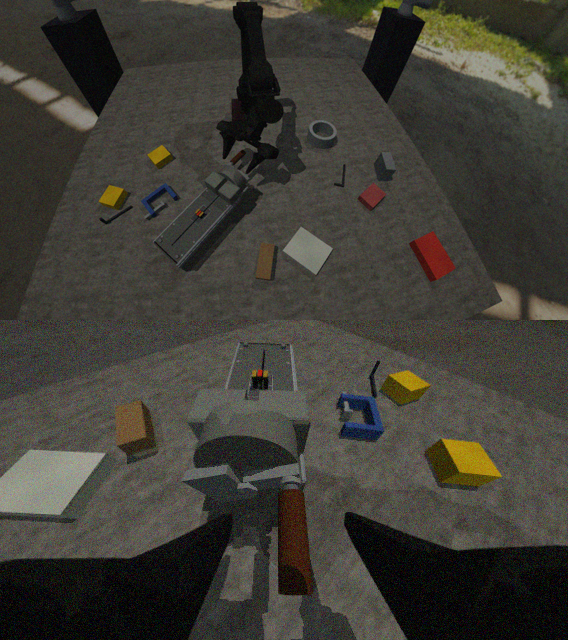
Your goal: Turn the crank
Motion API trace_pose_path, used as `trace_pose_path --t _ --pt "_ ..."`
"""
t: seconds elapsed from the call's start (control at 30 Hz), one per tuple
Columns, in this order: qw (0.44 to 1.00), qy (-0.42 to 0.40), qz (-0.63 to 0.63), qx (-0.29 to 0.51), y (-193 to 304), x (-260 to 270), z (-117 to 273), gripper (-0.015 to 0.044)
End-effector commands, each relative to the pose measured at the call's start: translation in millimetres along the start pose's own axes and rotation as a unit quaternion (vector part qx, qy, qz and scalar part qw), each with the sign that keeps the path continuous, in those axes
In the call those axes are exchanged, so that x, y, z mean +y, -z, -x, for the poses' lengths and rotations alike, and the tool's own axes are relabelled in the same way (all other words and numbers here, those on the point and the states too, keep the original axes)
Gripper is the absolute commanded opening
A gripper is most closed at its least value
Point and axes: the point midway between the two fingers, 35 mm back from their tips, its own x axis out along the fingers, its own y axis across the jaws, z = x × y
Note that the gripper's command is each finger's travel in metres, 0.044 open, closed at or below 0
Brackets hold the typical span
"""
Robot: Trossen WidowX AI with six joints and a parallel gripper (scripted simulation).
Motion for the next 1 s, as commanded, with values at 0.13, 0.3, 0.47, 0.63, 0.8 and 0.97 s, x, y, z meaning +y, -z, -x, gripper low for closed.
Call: trace_pose_path --t 0.13,0.3,0.47,0.63,0.8,0.97 --pt "1.0 -0.002 -0.001 -0.002 -22.0 1.7 20.0 0.044" --pt "1.0 -0.002 -0.002 -0.002 -35.4 0.6 34.9 0.044" --pt "1.0 -0.001 -0.001 -0.001 -46.3 1.5 44.3 0.044" --pt "1.0 0.001 -0.001 0.0 -66.5 1.7 63.8 0.044" --pt "1.0 0.003 0.0 0.001 -84.5 -0.5 84.1 0.044" --pt "1.0 -0.003 0.012 0.013 -91.7 0.9 81.7 0.044"
